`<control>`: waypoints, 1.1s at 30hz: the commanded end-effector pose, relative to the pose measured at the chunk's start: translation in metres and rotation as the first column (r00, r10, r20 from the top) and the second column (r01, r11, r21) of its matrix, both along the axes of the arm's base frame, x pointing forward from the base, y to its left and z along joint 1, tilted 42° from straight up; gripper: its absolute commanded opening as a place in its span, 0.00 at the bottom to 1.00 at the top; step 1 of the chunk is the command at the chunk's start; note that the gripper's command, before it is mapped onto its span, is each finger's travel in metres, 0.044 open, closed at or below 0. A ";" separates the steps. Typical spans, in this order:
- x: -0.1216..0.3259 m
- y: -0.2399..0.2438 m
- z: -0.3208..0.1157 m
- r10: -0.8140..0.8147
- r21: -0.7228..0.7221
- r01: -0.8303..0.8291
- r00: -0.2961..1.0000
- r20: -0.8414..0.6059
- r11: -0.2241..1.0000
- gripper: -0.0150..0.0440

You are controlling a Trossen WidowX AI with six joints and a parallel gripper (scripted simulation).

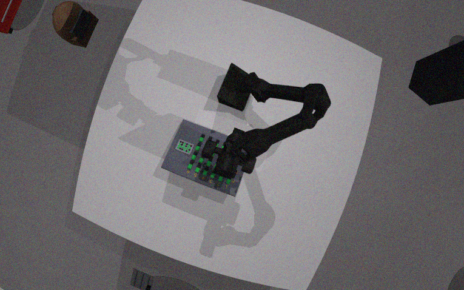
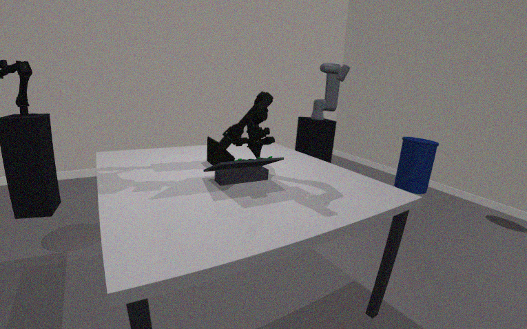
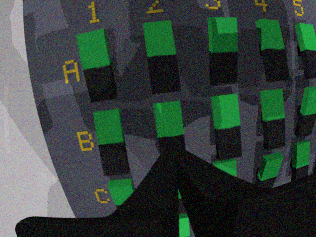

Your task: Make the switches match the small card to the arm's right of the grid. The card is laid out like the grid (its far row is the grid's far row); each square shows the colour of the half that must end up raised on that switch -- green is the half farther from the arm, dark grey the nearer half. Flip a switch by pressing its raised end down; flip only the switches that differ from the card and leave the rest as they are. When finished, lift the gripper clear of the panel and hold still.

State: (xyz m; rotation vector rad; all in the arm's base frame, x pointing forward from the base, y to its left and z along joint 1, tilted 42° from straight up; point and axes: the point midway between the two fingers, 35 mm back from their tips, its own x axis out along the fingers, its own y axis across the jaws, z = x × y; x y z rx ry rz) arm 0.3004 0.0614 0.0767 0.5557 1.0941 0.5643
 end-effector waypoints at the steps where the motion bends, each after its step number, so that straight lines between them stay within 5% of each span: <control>1: 0.000 0.001 -0.001 -0.001 -0.001 0.001 1.000 -0.004 1.000 0.25; 33: 0.001 0.004 -0.004 -0.001 -0.001 0.001 1.000 -0.004 1.000 0.25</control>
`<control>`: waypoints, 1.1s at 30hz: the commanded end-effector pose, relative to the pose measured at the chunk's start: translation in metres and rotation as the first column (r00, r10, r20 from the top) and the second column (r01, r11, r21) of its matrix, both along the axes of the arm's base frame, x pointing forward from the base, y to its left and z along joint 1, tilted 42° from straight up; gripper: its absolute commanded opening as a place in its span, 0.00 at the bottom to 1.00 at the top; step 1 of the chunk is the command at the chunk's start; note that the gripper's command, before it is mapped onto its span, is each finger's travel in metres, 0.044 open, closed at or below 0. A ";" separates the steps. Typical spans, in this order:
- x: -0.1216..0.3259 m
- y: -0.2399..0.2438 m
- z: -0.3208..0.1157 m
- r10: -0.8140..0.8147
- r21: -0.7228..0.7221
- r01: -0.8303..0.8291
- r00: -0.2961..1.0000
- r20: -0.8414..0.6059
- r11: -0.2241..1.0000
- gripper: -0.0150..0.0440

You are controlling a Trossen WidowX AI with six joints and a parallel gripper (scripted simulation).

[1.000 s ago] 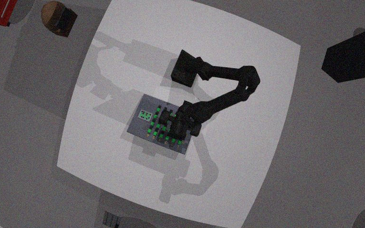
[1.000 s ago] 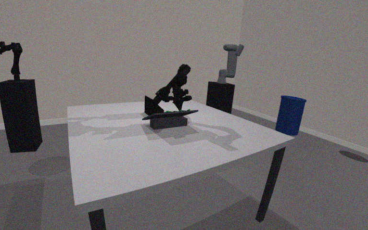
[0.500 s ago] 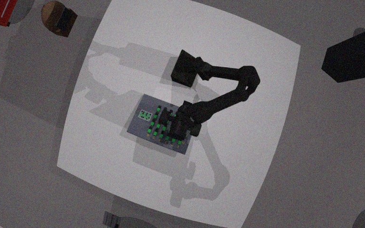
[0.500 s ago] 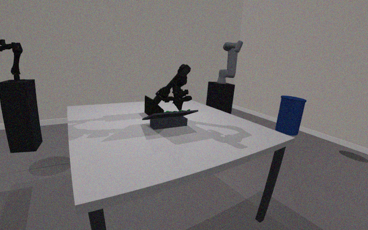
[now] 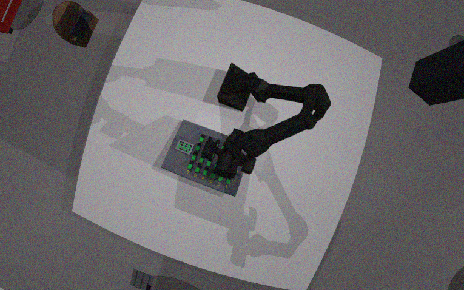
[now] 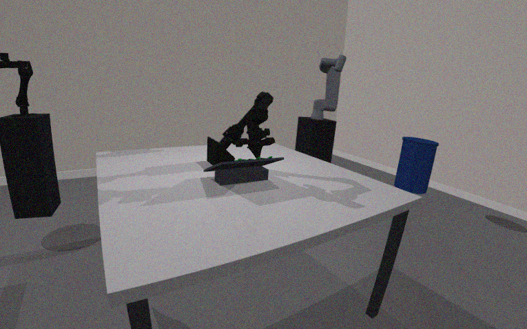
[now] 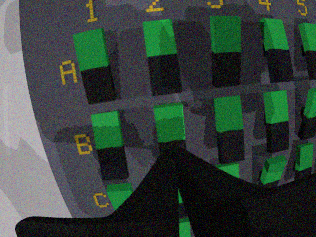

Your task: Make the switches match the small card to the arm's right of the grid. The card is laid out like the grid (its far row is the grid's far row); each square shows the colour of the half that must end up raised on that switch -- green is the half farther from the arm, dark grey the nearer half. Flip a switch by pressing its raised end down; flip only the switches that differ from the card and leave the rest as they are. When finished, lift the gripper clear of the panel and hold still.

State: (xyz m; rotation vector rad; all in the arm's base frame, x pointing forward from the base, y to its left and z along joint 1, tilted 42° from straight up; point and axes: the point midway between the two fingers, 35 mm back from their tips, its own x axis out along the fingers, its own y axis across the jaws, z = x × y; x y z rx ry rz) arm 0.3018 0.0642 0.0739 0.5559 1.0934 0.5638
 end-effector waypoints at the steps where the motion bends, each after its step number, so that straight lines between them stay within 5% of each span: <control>1: 0.000 0.001 -0.002 0.000 -0.001 0.000 1.000 -0.005 1.000 0.25; 16: -0.020 -0.043 0.042 0.017 -0.008 -0.018 0.999 -0.027 1.000 0.25; 33: -0.005 -0.043 -0.003 0.000 -0.004 0.000 1.000 -0.006 1.000 0.25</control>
